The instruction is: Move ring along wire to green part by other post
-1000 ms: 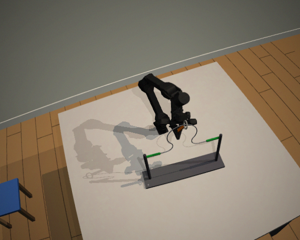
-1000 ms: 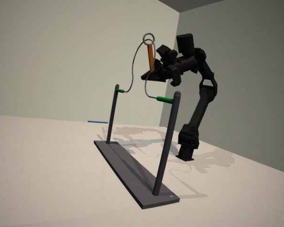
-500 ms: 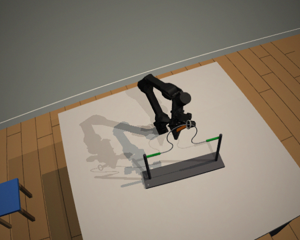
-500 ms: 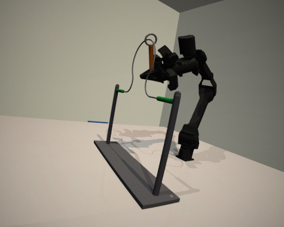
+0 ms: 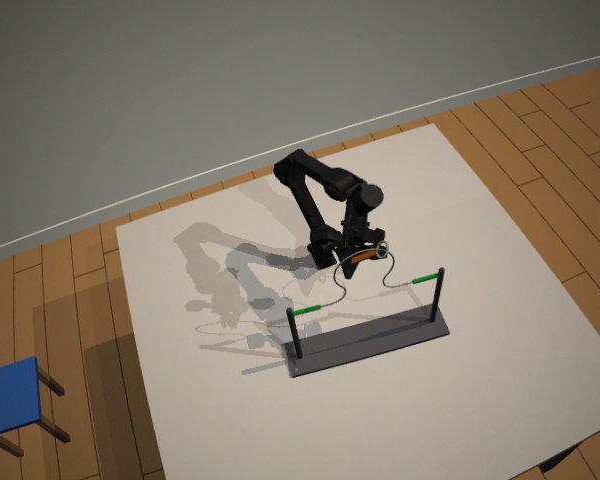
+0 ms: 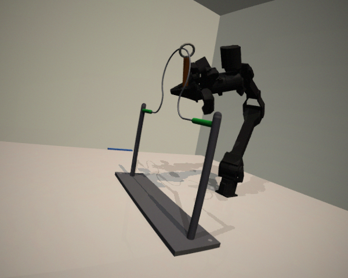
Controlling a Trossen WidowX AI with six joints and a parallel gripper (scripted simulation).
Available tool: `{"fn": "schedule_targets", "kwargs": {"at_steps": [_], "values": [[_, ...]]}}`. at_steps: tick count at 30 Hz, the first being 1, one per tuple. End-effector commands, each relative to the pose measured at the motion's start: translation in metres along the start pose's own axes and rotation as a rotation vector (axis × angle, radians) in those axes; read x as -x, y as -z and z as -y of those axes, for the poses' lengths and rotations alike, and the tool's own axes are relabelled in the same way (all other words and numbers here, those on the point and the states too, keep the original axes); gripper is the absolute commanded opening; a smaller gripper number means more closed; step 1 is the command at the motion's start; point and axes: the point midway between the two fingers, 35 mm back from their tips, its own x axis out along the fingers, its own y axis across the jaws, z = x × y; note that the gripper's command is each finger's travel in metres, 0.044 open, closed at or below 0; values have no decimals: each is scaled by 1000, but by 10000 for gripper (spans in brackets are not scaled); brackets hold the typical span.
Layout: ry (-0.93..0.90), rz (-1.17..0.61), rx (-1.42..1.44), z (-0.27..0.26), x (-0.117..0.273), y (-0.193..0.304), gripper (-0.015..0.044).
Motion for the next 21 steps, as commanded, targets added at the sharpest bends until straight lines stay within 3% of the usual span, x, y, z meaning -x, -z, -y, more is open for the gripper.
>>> {"fn": "schedule_targets", "kwargs": {"at_steps": [1,21], "values": [[30,3,51,1,-1,1,-150],[170,32,280,12,-1,-1,-150]]}}
